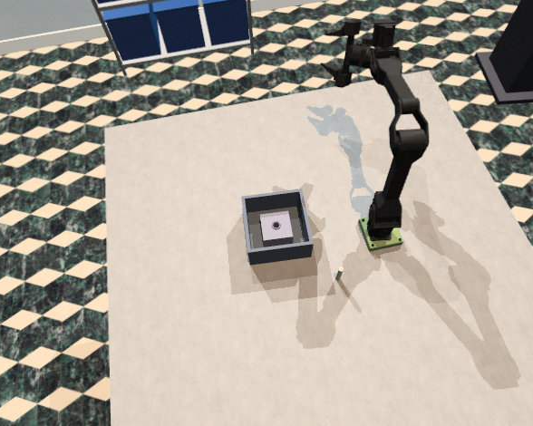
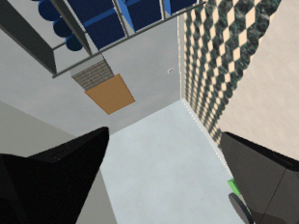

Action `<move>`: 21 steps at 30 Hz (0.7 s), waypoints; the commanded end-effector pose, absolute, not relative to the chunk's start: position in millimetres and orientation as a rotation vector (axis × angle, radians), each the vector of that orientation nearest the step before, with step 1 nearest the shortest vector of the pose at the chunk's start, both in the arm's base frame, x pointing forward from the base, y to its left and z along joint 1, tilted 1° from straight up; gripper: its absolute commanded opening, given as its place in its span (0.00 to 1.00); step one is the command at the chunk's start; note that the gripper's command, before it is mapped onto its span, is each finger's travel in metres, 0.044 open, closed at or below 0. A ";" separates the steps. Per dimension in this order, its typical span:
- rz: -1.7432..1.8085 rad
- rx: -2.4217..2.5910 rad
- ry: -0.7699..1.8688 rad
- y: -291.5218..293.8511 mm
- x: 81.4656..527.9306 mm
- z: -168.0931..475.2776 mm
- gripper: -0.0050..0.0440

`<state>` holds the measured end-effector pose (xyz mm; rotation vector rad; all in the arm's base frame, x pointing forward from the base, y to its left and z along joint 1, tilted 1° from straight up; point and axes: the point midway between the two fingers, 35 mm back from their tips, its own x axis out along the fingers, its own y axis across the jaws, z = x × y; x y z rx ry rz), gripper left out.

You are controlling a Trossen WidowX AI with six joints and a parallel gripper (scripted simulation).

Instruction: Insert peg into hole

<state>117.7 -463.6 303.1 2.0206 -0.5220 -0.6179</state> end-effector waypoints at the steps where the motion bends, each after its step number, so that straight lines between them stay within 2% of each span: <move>1: -0.618 2.021 -0.522 -463.6 117.7 303.1 0.92; 17: -0.618 2.021 -0.522 -463.6 117.7 303.1 0.92; 19: -0.617 2.033 -0.497 -459.2 129.6 300.8 1.00; 21: -0.616 2.065 -0.424 -445.0 161.7 294.4 1.00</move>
